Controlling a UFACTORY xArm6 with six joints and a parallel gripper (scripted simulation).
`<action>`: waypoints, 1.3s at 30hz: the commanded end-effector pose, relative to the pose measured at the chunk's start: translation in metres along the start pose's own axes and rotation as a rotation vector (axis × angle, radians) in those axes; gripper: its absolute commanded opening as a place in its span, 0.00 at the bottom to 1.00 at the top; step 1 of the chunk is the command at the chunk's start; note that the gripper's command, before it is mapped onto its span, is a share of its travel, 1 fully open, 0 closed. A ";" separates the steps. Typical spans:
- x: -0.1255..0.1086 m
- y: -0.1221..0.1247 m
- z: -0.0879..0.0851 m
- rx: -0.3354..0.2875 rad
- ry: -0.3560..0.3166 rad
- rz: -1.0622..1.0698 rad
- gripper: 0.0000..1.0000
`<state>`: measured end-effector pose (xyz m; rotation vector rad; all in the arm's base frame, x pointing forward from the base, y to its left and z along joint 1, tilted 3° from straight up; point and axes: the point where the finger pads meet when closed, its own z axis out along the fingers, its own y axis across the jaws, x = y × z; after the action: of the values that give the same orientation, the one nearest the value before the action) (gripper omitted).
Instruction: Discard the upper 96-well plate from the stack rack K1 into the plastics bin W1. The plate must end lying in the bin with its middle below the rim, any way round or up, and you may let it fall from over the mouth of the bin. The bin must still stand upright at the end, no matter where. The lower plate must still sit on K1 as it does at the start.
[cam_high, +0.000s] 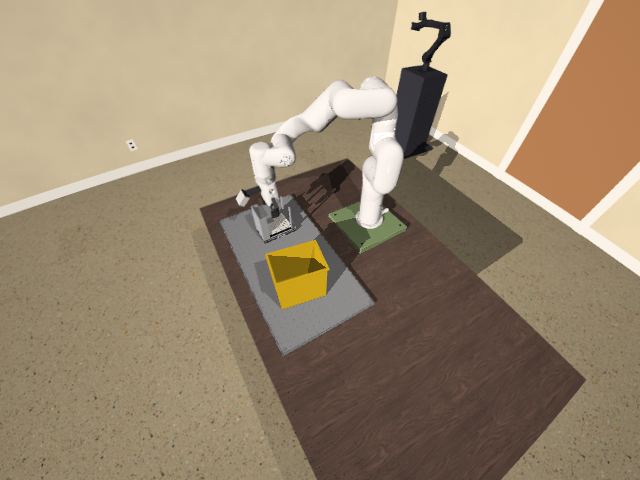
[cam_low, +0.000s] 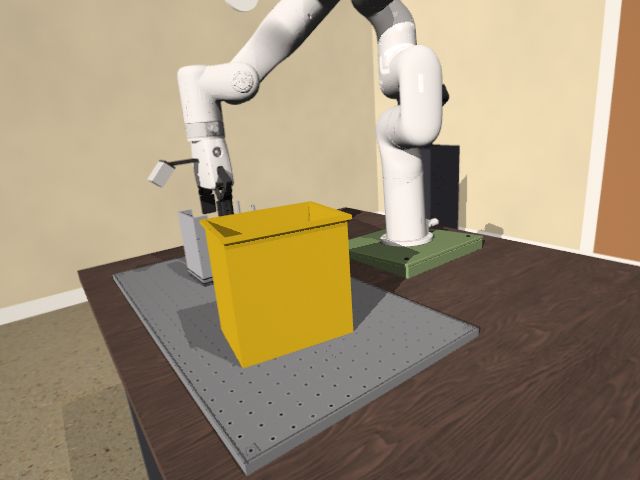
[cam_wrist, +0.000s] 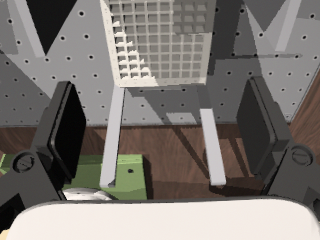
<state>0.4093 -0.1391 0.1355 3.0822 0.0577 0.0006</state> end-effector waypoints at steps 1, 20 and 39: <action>0.001 0.001 0.005 -0.002 0.004 0.000 1.00; 0.001 0.001 0.034 -0.002 0.004 0.000 1.00; 0.002 0.001 0.062 -0.002 0.004 0.000 1.00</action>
<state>0.4093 -0.1425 0.0773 3.0822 0.0577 0.0006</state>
